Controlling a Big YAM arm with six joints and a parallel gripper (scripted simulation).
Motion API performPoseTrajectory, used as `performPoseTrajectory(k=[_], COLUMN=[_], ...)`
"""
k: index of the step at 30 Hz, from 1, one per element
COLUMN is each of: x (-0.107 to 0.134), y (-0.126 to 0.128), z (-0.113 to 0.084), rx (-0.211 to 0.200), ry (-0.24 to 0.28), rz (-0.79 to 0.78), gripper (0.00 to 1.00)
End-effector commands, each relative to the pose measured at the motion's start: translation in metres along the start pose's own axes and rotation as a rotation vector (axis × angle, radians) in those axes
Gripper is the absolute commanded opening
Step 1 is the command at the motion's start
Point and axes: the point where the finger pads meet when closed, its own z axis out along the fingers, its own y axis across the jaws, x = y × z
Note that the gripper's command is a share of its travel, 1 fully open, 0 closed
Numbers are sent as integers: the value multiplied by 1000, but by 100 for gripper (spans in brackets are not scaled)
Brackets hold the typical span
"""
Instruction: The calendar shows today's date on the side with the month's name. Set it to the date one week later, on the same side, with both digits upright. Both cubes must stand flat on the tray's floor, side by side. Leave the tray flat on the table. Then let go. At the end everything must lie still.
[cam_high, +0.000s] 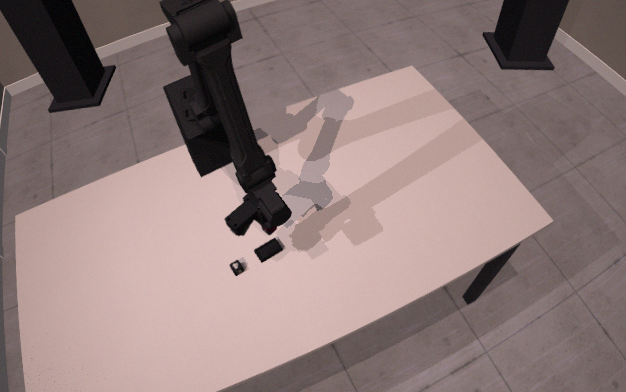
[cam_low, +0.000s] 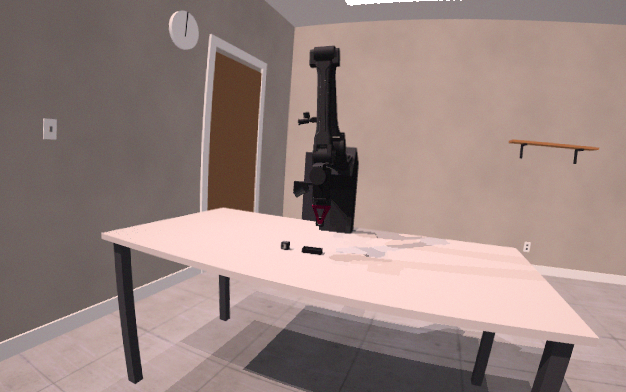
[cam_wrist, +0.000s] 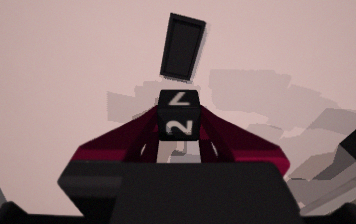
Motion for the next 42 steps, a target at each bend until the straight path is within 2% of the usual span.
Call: performPoseTrajectory(k=[1,3,5,17,20,21,33,36,37,42], x=[5,5,9,19,20,22,34,34,36,41], y=[10,11,8,12,11,13,14,14,17,19], z=[1,1,2,4,4,4,6,6,6,6], rx=[-21,-21,-17,-18,-17,-19,-19,-18,-22,-24], ry=[6,6,7,5,6,5,4,5,1,-2], rz=[-159,-162,-282,-642,-669,-742,-1105,-1124,-1210,-1357], gripper=[25,25,25,25,25,25,25,25,25,25])
